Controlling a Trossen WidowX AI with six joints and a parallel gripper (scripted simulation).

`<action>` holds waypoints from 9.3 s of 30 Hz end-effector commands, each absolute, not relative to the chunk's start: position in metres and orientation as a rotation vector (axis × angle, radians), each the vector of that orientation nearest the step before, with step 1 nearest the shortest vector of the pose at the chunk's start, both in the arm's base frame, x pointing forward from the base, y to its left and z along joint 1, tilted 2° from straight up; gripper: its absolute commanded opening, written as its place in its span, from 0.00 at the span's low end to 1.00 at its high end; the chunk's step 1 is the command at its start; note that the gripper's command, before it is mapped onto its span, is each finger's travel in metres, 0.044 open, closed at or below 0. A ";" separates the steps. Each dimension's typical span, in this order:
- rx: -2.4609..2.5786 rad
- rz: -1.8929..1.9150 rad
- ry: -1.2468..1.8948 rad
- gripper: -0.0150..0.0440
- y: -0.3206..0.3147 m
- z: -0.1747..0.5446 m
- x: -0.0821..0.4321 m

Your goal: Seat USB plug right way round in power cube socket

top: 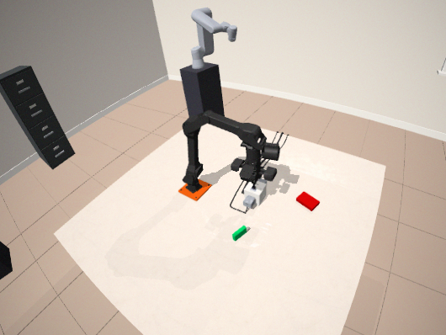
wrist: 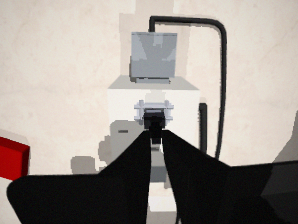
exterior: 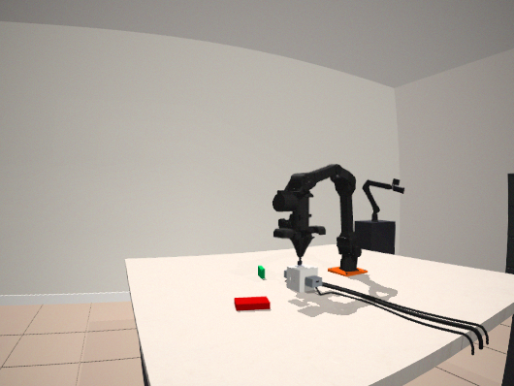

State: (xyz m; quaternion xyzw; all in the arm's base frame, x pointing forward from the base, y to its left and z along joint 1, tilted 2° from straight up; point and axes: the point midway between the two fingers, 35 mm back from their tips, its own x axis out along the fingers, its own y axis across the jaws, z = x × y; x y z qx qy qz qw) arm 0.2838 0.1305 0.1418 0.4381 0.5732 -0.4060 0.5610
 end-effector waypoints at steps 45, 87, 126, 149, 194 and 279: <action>1.033 -0.956 1.350 0.25 0.130 0.160 0.284; 0.582 -0.504 1.504 0.25 0.129 0.169 0.283; -0.221 0.290 1.534 0.25 0.129 0.169 0.283; -0.692 0.750 1.412 0.25 0.129 0.169 0.283; -1.392 1.422 1.011 0.25 0.129 0.169 0.283; -1.388 1.378 1.054 0.25 0.126 0.159 0.284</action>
